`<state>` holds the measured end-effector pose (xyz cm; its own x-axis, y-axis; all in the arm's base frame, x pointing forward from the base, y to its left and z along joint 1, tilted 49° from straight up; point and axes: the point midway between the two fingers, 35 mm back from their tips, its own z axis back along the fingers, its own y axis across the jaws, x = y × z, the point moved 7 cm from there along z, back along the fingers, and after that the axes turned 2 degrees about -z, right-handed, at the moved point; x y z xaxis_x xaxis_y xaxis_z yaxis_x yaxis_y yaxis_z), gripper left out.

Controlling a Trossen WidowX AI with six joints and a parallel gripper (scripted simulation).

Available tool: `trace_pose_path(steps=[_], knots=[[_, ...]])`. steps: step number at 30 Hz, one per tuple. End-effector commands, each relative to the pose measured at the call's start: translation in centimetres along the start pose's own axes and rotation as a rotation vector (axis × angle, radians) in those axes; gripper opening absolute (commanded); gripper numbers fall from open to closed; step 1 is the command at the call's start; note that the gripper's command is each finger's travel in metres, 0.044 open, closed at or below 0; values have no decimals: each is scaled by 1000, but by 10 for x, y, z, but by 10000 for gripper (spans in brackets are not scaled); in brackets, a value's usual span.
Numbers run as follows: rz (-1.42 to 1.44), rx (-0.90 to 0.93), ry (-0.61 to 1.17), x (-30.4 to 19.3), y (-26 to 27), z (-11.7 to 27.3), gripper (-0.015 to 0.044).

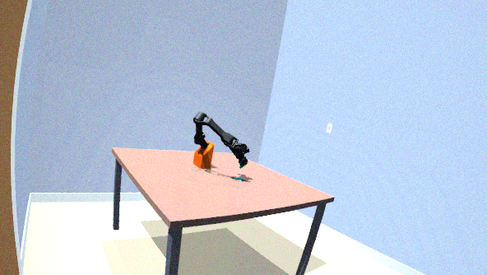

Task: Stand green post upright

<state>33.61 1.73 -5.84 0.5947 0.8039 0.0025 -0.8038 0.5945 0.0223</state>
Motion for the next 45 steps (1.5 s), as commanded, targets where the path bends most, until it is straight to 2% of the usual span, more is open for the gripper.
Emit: trace_pose_path(steps=[1,45], knots=[[7,4,-27,-3,0,0,23],[97,-42,-348,-27,-1,13,23]])
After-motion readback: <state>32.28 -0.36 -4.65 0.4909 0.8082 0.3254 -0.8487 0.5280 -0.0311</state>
